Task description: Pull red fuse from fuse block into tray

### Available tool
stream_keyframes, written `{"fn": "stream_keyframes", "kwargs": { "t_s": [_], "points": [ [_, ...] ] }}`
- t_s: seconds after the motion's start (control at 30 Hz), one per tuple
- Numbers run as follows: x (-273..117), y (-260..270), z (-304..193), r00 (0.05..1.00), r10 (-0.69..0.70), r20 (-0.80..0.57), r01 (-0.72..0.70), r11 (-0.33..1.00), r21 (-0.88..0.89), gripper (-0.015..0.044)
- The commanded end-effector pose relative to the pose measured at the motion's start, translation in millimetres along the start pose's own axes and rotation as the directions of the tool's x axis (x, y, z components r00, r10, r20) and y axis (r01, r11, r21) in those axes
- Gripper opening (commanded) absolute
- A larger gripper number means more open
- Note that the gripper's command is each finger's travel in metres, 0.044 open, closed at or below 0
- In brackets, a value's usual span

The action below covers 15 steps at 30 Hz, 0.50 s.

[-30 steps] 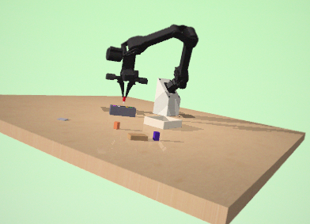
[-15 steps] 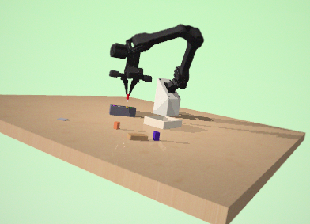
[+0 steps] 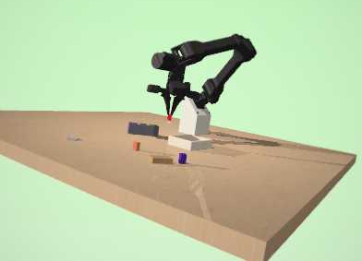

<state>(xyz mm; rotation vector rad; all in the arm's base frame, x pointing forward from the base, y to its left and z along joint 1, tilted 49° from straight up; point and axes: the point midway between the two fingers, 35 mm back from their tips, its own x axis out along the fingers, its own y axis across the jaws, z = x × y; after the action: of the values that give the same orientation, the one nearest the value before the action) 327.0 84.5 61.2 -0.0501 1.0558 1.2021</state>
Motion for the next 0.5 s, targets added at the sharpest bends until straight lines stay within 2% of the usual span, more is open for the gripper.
{"fn": "stream_keyframes", "kwargs": {
  "t_s": [0.0,0.27,0.47],
  "points": [
    [-0.4,23.6,19.6,1.0,0.009,0.008,-0.009,1.0,0.005,0.0],
    [-1.5,72.3,51.1,0.999,0.027,0.021,-0.027,1.0,0.002,0.0],
    [-1.4,76.6,53.3,0.999,0.029,0.023,-0.029,1.0,0.002,0.0]
  ]
}}
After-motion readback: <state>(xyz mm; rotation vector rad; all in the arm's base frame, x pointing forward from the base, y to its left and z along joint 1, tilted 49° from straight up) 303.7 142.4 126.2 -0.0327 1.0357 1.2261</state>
